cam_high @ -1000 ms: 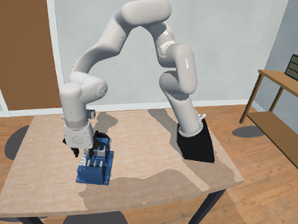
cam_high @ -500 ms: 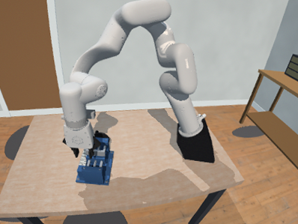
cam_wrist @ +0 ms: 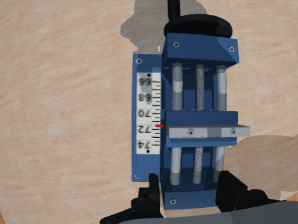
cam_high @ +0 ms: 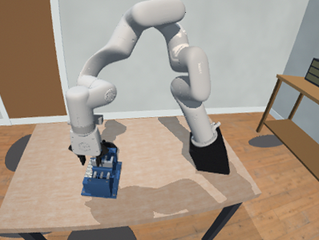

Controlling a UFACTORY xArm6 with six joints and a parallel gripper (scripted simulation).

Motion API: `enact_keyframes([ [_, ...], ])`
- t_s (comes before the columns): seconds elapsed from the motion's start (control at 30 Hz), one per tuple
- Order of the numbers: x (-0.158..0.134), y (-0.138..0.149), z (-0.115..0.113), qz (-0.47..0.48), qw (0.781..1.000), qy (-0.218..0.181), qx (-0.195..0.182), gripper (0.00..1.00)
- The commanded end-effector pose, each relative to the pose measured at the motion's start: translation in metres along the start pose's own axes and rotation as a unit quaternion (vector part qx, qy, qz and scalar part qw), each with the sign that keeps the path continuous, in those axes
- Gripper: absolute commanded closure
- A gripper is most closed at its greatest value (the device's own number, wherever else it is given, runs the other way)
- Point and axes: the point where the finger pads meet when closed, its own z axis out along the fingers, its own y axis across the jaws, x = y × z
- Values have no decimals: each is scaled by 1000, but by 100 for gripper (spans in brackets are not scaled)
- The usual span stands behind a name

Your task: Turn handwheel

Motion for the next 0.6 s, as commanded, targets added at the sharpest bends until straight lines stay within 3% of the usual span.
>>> enact_keyframes([
  [0.0,22,-1,-1,0,1000,-1,1,43],
  [0.4,145,-2,-1,0,1000,-1,1,43],
  [0.47,145,-2,-1,0,1000,-1,1,43],
  [0.57,168,-2,-1,0,1000,-1,1,43],
])
